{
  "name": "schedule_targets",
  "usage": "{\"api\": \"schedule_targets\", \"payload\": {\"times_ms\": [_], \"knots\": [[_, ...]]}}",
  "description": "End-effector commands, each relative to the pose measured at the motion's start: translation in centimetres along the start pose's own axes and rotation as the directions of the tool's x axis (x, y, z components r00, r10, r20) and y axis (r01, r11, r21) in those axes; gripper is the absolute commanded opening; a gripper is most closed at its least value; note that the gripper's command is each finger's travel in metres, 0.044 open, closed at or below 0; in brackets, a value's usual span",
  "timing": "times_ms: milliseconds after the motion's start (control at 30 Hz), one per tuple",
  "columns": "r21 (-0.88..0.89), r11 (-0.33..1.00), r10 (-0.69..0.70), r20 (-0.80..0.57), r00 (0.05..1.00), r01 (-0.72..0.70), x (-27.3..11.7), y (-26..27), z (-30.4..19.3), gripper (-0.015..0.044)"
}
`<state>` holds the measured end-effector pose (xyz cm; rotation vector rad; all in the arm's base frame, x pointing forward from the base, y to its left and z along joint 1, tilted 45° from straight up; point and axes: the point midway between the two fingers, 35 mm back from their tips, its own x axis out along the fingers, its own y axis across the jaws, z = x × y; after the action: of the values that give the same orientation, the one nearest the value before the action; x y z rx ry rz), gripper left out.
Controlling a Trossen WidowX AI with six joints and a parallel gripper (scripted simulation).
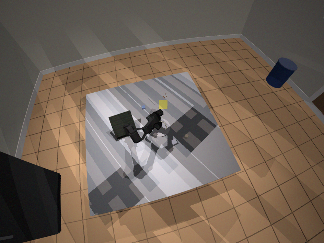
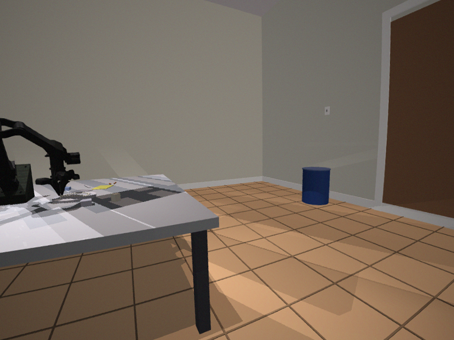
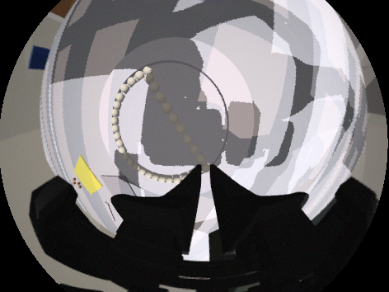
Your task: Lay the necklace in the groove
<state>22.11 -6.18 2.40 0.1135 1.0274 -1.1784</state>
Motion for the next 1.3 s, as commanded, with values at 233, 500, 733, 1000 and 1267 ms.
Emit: {"api": "schedule_targets", "payload": {"times_ms": [233, 500, 733, 1000, 1267], "knots": [[0.008, 1.0, 0.001, -0.002, 1.0, -0.001, 0.48, -0.14, -0.08, 0.0026], [0.008, 1.0, 0.001, -0.002, 1.0, -0.001, 0.48, -0.14, -0.08, 0.0236], [0.006, 1.0, 0.002, 0.002, 1.0, -0.002, -0.09, -0.22, -0.08, 0.042], [0.005, 1.0, 0.002, 0.003, 1.0, -0.002, -0.14, -0.25, -0.16, 0.044], [0.005, 1.0, 0.002, 0.003, 1.0, -0.002, -0.14, -0.25, -0.16, 0.044]]}}
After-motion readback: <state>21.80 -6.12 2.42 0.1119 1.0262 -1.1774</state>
